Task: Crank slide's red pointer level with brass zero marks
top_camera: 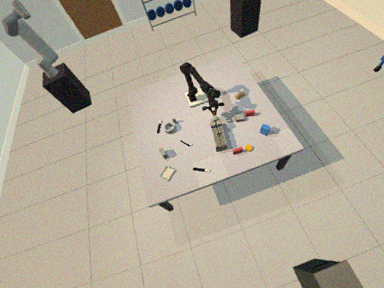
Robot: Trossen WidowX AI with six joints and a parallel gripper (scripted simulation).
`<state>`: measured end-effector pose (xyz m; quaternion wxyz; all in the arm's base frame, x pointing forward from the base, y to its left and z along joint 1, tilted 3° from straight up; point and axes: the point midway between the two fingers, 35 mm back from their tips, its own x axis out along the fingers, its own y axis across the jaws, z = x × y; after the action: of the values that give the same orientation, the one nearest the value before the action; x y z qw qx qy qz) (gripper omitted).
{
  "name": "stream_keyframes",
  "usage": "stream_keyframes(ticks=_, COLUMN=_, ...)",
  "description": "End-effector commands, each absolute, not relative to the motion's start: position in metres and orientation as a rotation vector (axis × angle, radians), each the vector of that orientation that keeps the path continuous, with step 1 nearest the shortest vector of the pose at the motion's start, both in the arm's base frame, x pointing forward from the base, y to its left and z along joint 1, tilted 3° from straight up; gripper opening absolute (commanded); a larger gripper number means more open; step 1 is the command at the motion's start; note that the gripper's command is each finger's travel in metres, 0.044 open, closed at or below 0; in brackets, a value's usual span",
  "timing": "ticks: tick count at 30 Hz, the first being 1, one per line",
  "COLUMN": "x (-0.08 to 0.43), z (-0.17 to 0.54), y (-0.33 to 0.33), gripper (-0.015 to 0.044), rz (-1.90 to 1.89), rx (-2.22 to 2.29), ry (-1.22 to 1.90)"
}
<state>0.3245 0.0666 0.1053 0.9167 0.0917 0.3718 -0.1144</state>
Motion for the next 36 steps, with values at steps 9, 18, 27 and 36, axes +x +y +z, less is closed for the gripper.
stream_keyframes(ticks=9, x=0.32, z=0.105, y=0.052, gripper=0.0, rz=-0.25, rx=0.182, ry=0.763)
stream_keyframes(ticks=18, x=0.318, z=0.103, y=0.047, gripper=0.0, rz=-0.25, rx=0.181, ry=0.763)
stream_keyframes(ticks=27, x=0.318, z=0.101, y=0.045, gripper=0.0, rz=-0.25, rx=0.181, ry=0.763)
stream_keyframes(ticks=36, x=0.317, z=0.099, y=0.043, gripper=0.0, rz=-0.25, rx=0.181, ry=0.763)
